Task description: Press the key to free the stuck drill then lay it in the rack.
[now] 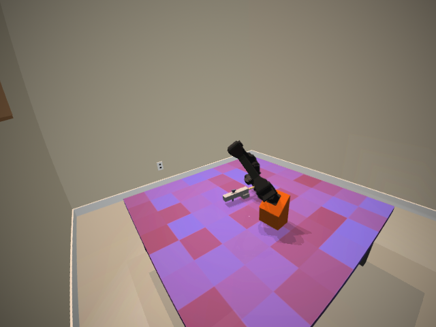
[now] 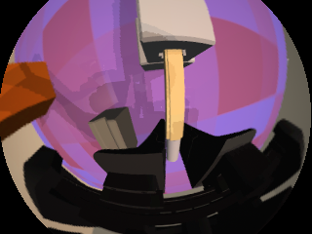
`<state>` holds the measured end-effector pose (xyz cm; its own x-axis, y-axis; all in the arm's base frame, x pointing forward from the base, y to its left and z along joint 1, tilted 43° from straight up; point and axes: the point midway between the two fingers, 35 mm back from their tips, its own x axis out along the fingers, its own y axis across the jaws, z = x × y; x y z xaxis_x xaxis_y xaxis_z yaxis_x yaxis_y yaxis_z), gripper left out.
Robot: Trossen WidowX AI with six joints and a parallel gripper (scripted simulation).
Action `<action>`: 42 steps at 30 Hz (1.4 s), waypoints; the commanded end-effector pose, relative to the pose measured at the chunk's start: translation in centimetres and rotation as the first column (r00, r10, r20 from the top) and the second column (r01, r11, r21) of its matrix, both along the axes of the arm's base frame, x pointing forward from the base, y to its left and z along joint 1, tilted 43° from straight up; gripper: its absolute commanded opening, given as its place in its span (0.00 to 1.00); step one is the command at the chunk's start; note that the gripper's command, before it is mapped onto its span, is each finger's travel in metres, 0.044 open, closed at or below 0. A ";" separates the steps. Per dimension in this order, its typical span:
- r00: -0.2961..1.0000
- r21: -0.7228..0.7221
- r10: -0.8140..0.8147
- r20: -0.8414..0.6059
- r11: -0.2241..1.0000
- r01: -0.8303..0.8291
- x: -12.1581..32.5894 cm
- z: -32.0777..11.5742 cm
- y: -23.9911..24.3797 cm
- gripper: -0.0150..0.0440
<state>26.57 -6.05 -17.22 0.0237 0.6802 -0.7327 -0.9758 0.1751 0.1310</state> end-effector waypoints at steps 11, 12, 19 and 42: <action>1.000 -0.007 -0.002 0.007 1.000 0.002 -0.1 -1.1 -1.9 0.25; 1.000 -0.008 -0.002 0.007 1.000 0.002 -0.1 -1.2 -2.0 0.25; 1.000 -0.009 -0.002 0.007 1.000 0.002 -0.3 -1.8 -2.9 0.25; 1.000 -0.011 -0.002 0.007 1.000 0.002 -1.0 -3.0 -4.7 0.25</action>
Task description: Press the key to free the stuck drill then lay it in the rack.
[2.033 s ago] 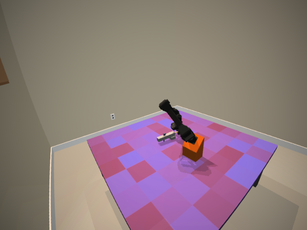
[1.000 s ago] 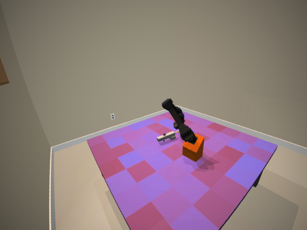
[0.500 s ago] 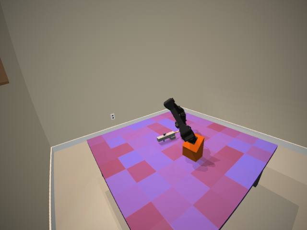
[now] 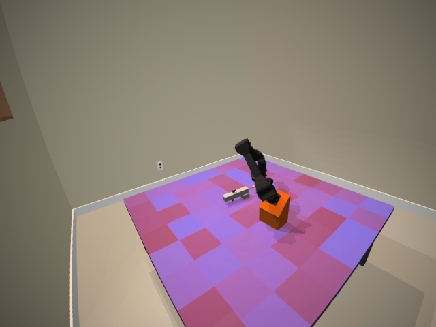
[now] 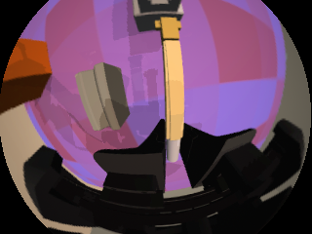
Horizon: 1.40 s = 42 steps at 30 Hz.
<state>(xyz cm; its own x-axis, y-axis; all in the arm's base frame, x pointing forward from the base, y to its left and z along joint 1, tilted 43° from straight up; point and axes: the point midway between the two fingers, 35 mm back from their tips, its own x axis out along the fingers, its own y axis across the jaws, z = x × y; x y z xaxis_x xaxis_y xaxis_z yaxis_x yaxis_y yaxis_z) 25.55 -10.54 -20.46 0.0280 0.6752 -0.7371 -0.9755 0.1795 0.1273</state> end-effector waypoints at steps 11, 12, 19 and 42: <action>1.000 -0.005 0.001 0.005 1.000 -0.001 0.0 0.5 -0.4 0.25; 1.000 -0.005 0.001 0.005 1.000 -0.001 -0.1 0.6 -0.4 0.25; 1.000 -0.005 0.001 0.004 1.000 -0.001 -0.1 0.8 -0.5 0.25; 1.000 -0.005 0.001 0.004 1.000 -0.001 -0.2 1.4 -0.8 0.25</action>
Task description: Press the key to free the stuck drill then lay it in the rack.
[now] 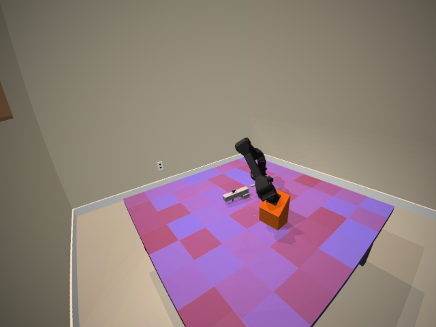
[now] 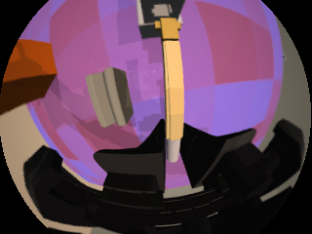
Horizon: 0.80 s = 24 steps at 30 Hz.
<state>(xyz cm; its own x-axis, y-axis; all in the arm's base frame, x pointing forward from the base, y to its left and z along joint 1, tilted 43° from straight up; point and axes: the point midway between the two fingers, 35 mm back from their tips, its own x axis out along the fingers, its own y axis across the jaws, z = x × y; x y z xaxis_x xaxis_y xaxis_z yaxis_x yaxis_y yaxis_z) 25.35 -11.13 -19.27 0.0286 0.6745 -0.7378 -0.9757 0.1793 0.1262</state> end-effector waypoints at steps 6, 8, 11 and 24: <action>1.000 -0.004 0.001 0.003 1.000 -0.001 0.0 0.4 -0.3 0.25; 1.000 -0.004 0.001 0.003 1.000 -0.001 0.0 0.4 -0.4 0.25; 1.000 -0.004 0.001 0.003 1.000 -0.001 0.0 0.5 -0.4 0.25; 1.000 -0.004 0.001 0.003 1.000 -0.001 -0.1 0.9 -0.6 0.25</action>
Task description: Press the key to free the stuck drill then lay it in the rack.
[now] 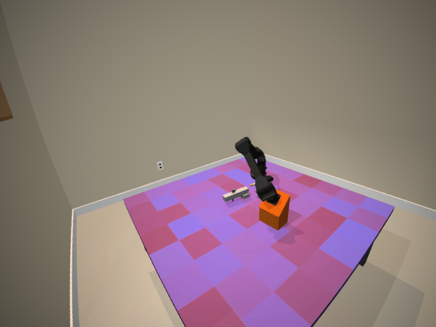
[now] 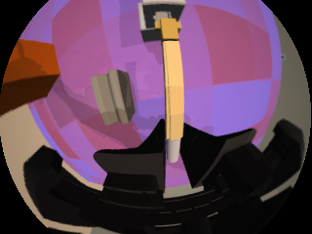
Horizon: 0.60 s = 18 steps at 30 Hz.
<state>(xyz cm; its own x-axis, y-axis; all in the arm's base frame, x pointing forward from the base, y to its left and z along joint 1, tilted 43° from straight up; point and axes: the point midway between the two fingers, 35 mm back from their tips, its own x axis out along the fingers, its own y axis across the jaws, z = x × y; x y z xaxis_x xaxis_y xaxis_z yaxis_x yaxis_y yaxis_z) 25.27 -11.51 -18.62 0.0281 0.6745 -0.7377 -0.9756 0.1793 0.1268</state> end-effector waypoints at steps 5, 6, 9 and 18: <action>1.000 -0.004 0.001 0.004 1.000 -0.001 0.0 0.3 -0.3 0.25; 1.000 -0.004 0.001 0.004 1.000 -0.001 0.0 0.4 -0.3 0.25; 1.000 -0.004 0.001 0.004 1.000 -0.001 0.0 0.4 -0.4 0.25; 1.000 -0.005 0.001 0.004 1.000 -0.001 0.0 0.6 -0.5 0.25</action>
